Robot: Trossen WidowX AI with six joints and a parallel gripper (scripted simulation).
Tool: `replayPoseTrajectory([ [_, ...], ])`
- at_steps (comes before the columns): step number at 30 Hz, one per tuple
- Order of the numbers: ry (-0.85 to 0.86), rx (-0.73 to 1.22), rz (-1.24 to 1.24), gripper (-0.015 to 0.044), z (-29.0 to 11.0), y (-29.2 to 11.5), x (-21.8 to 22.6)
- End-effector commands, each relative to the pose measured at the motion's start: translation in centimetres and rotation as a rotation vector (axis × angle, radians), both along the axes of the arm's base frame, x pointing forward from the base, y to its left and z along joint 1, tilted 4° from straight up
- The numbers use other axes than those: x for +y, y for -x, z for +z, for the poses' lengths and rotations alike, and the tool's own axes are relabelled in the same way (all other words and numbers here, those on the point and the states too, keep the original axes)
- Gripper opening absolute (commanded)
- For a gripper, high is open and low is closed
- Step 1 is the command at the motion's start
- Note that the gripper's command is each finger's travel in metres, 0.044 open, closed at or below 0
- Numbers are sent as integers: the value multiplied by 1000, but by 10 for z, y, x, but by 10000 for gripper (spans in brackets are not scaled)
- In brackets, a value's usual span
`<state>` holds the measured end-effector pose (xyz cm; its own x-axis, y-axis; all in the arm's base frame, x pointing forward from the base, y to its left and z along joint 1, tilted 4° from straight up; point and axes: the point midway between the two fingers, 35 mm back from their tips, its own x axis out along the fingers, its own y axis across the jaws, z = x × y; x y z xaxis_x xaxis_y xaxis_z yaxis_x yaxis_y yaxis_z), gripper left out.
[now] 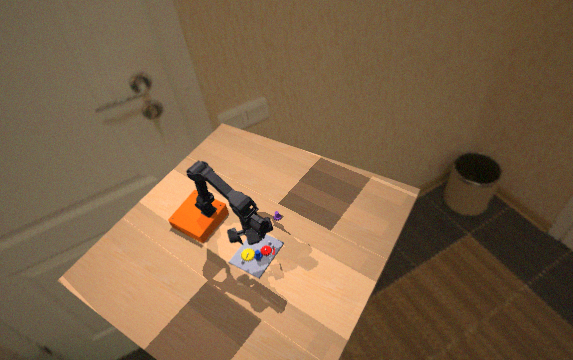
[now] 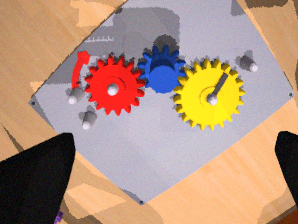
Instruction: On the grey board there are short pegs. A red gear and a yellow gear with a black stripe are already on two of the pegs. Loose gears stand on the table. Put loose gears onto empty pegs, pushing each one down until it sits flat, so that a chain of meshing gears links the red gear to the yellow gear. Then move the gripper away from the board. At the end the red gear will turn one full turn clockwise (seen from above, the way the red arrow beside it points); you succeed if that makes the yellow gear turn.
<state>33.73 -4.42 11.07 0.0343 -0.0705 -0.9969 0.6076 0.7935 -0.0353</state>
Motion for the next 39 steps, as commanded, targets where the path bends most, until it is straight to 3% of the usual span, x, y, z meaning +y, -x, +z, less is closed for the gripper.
replayPoseTrajectory([
  [1,1,-2,-3,440,1,0,0],
  [5,-2,-2,-3,440,1,-1,11],
  [13,-22,0,-2,440,8,18,139],
  [25,-30,13,-2,440,18,132,293],
  [28,-29,14,-2,440,19,151,306],
  [39,-29,14,-2,440,19,151,306],
])
